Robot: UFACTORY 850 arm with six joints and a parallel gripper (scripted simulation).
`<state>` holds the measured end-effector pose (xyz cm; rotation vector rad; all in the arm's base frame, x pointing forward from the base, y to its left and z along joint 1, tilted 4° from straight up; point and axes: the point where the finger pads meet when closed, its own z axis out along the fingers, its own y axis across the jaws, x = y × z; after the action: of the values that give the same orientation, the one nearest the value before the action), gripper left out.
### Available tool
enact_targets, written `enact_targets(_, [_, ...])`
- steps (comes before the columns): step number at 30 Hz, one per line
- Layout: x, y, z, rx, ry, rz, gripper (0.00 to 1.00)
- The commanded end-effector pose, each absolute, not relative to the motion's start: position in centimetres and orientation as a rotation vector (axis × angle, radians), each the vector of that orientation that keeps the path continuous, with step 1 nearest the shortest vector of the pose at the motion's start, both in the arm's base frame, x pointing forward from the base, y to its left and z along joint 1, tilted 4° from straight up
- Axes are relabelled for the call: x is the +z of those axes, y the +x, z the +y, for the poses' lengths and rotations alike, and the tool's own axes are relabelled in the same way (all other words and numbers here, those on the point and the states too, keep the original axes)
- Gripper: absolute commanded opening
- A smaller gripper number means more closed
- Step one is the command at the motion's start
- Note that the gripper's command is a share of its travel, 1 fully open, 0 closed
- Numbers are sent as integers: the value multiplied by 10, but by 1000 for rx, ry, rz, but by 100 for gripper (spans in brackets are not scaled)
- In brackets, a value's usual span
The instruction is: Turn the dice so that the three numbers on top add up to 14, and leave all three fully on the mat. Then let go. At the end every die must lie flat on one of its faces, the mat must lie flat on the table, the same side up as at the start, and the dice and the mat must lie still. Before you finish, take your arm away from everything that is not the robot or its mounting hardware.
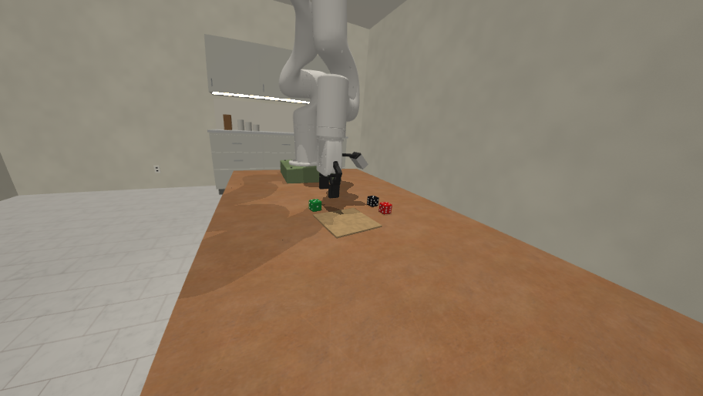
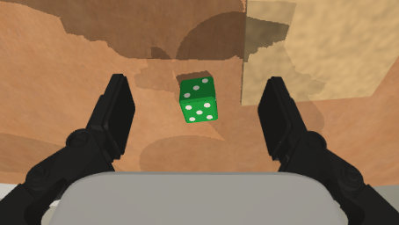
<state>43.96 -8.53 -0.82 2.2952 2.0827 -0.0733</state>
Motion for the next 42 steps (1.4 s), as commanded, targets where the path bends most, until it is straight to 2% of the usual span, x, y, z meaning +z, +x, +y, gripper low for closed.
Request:
enact_targets(1, [-8,440,-85,-72,2291,2079,100])
enact_targets(32, [-9,442,-75,-72,2291,2079,100])
enact_targets(42, [-13,451,-8,-72,2291,2079,100])
